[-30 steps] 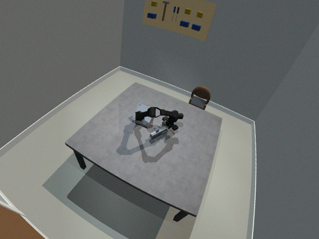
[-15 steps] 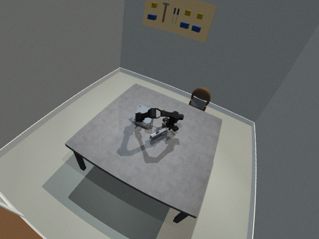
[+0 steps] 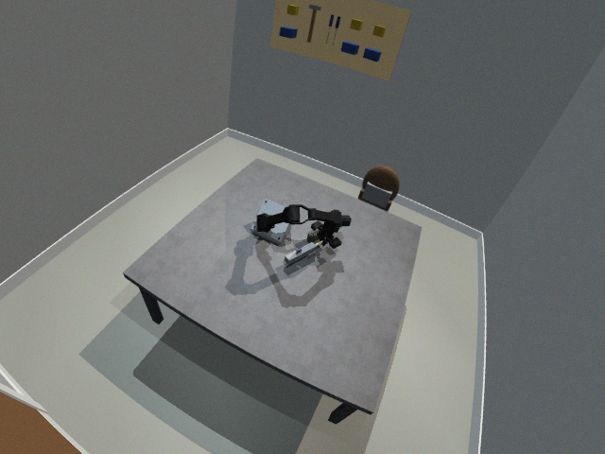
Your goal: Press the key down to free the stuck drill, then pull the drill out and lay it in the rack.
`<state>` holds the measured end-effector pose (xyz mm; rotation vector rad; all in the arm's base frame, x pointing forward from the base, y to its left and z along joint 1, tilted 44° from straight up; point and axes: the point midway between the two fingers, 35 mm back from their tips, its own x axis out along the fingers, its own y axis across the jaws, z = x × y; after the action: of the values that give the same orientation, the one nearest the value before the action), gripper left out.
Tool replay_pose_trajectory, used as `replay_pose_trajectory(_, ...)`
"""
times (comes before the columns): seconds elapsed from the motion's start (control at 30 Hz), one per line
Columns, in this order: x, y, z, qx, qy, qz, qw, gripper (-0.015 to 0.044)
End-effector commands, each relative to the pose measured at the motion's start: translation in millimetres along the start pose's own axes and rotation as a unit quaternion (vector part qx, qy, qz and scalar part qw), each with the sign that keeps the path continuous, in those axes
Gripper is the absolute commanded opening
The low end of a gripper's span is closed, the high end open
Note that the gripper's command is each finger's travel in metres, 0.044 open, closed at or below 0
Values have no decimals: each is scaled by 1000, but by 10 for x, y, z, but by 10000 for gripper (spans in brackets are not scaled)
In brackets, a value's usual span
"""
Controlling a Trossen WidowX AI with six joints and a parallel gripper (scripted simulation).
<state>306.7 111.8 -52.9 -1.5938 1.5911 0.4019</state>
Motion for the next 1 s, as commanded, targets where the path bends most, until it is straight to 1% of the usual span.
replay_pose_trajectory(0.0, -12, 5, 78, 1, -1, 0, 1000, 0)
replay_pose_trajectory(0.97, -35, 5, 459, 1, -2, 0, 1000, 0)
